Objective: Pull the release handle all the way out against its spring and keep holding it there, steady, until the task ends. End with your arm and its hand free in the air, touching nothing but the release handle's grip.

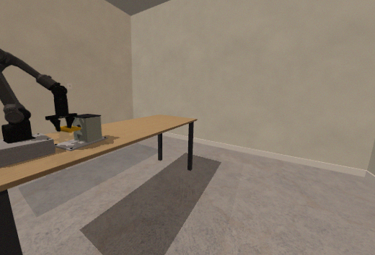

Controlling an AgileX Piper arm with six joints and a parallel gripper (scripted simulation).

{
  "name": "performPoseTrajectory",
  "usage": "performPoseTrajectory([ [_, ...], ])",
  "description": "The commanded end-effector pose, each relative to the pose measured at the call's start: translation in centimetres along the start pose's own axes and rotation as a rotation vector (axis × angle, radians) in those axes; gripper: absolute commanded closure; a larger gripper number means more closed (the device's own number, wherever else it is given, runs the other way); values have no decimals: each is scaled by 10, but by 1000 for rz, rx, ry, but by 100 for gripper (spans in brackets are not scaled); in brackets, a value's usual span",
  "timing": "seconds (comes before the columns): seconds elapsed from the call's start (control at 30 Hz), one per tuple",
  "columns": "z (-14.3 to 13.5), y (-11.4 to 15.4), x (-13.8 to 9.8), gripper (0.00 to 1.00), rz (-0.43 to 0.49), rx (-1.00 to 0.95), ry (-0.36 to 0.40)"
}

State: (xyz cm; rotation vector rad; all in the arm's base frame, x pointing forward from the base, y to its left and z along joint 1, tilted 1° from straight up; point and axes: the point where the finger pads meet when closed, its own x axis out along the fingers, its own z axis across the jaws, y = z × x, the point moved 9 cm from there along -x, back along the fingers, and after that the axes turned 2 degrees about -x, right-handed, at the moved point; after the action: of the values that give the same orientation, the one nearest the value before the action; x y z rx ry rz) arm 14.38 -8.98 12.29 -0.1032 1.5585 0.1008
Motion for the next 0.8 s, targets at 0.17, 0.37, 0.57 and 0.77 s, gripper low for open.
performPoseTrajectory([
  [0.17, 0, 0, 1, 100, 2, 0, 1],
  [0.37, 0, 0, 1, 100, 2, 0, 1],
  [0.57, 0, 0, 1, 100, 2, 0, 1],
  [0.77, 0, 0, 1, 100, 2, 0, 1],
])
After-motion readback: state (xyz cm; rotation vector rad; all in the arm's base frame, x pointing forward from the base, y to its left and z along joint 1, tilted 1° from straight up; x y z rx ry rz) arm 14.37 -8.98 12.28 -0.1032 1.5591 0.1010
